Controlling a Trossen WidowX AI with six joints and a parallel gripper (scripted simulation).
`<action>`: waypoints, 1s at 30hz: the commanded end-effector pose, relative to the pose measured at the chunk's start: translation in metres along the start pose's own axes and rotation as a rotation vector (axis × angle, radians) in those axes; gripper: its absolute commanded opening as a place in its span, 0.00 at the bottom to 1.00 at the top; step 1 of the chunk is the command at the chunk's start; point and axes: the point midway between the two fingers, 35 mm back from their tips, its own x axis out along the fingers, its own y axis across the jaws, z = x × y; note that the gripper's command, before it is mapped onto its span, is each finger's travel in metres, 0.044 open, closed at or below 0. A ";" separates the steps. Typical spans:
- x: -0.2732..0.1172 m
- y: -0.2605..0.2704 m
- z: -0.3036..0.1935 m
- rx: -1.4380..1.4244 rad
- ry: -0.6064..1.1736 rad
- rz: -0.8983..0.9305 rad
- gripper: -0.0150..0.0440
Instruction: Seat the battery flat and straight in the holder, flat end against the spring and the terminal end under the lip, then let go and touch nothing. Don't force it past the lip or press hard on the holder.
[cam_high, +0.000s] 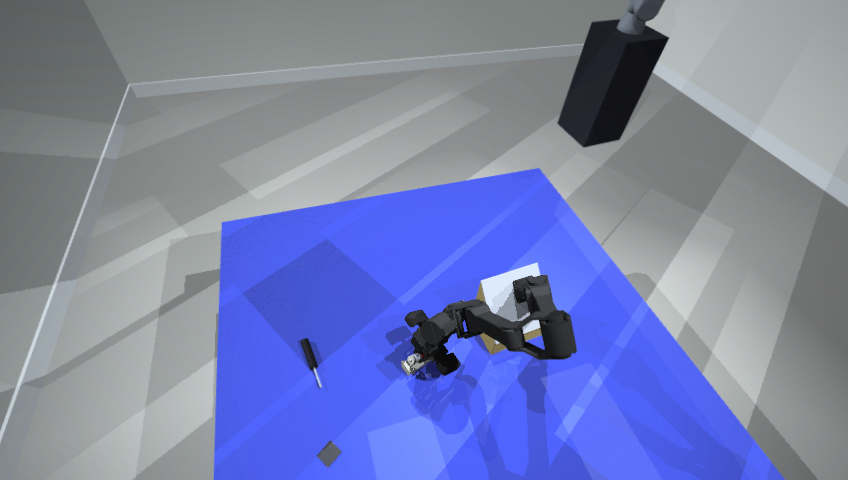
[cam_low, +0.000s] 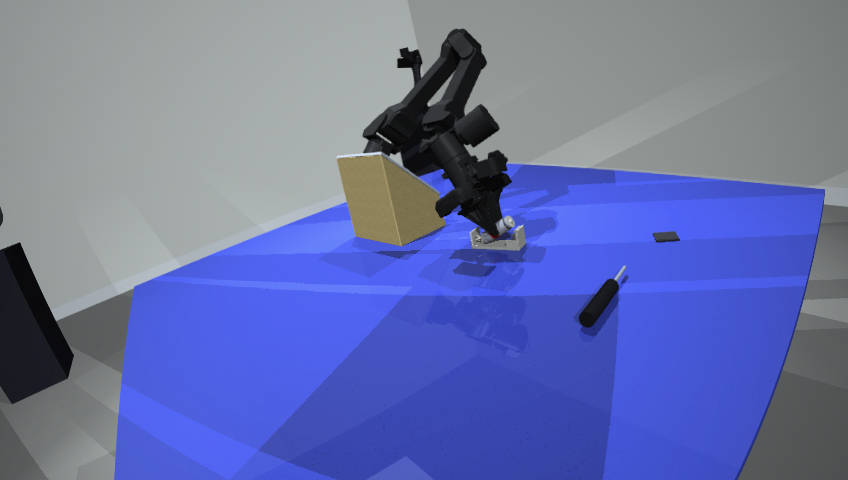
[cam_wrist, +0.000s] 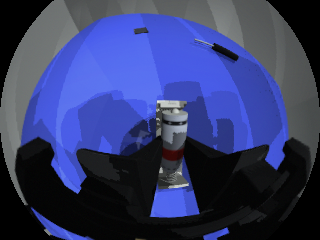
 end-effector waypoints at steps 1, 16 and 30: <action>-0.002 -0.001 -0.007 0.009 0.005 -0.005 0.39; -0.004 -0.002 -0.011 0.010 0.014 -0.011 0.39; 0.003 -0.008 -0.006 0.001 0.069 -0.029 0.39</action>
